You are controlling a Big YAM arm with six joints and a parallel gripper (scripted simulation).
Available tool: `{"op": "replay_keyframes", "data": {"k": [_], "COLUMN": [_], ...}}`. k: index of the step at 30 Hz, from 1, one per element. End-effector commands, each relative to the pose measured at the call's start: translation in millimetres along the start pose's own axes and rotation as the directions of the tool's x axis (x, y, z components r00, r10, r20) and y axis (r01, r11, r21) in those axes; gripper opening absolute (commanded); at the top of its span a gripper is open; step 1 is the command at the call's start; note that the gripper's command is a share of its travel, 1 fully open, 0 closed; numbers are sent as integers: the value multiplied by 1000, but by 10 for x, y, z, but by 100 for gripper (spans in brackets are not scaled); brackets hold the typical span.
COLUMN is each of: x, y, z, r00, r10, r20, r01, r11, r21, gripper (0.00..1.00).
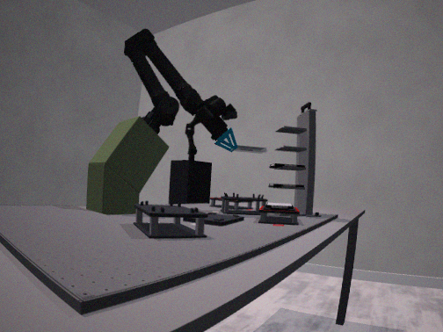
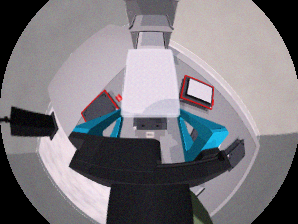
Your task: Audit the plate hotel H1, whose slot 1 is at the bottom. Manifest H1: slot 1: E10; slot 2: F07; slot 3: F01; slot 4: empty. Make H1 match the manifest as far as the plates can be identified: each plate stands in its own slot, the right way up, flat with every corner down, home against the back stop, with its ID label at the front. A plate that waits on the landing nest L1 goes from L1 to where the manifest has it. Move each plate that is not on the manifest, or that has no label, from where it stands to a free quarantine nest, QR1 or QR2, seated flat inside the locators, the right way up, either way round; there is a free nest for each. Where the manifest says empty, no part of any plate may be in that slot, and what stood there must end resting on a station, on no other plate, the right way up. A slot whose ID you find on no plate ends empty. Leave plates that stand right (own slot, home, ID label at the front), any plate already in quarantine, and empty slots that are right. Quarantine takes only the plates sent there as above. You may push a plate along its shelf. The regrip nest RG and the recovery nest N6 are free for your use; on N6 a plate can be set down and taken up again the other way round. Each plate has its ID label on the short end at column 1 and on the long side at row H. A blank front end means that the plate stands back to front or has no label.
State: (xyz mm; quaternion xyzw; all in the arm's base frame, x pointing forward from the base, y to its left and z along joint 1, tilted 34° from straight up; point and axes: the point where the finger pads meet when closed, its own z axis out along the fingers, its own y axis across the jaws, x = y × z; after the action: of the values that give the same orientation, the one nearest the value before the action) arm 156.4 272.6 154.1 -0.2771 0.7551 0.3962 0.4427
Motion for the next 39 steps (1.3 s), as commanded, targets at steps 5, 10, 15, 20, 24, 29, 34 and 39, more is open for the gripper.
{"op": "replay_keyframes", "data": {"k": [5, 10, 15, 20, 24, 29, 34, 39], "x": [-77, -47, -15, 15, 15, 6, 50, 76], "y": [38, 37, 42, 42, 35, 39, 28, 20], "z": [42, 60, 69, 85, 101, 122, 128, 143], "r00": [999, 999, 1000, 1000, 1000, 999, 1000, 1000], "r10": [13, 13, 12, 12, 13, 14, 14, 14], "r20": [31, 29, 25, 23, 26, 31, 25, 24], "r01": [-13, -13, -12, -12, -13, -13, -14, -14], "r11": [1000, 1000, 1000, 1000, 1000, 1000, 1000, 1000], "r21": [-10, -10, -12, -13, -10, -10, -8, -7], "gripper": [86, 86, 86, 86, 86, 86, 86, 86]}}
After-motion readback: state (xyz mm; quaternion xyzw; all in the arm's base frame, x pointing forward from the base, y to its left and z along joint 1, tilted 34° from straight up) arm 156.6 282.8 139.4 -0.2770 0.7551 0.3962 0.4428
